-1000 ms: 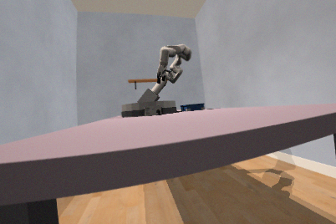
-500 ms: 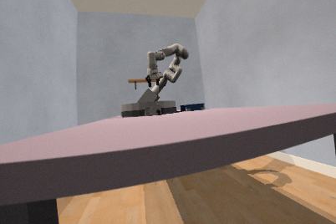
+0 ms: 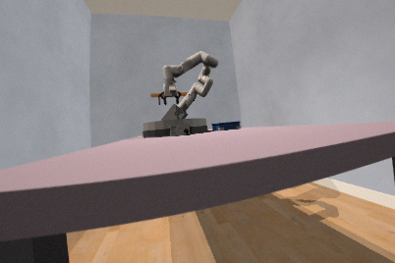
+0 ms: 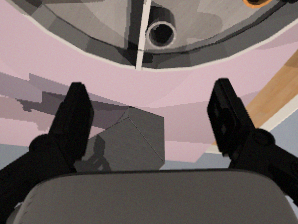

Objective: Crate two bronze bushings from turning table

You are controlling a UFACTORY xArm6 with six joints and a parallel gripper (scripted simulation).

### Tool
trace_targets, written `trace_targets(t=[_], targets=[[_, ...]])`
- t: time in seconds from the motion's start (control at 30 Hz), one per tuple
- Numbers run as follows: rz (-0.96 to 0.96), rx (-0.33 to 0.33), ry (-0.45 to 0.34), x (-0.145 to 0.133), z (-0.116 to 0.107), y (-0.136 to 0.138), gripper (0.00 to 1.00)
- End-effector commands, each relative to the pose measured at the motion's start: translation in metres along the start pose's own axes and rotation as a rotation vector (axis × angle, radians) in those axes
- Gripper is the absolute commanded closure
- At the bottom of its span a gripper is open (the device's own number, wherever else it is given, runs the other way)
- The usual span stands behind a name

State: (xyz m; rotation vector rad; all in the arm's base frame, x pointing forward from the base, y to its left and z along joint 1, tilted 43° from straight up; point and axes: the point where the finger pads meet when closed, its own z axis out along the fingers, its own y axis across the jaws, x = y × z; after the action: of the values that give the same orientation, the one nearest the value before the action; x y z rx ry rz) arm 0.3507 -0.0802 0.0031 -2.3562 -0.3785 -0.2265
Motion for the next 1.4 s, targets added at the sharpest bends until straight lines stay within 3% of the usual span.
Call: trace_targets(t=[0.0,0.63,0.67,1.37], targets=[[0.116,-0.032,0.064,-0.0119,0.0036,0.0210,0.00],[0.171,-0.044,0.087,-0.0194,0.0053,0.0291,0.00],[0.171,-0.044,0.087,-0.0194,0.0053,0.0291,0.88],[0.171,-0.044,0.087,-0.0194,0.0053,0.0291,0.88]])
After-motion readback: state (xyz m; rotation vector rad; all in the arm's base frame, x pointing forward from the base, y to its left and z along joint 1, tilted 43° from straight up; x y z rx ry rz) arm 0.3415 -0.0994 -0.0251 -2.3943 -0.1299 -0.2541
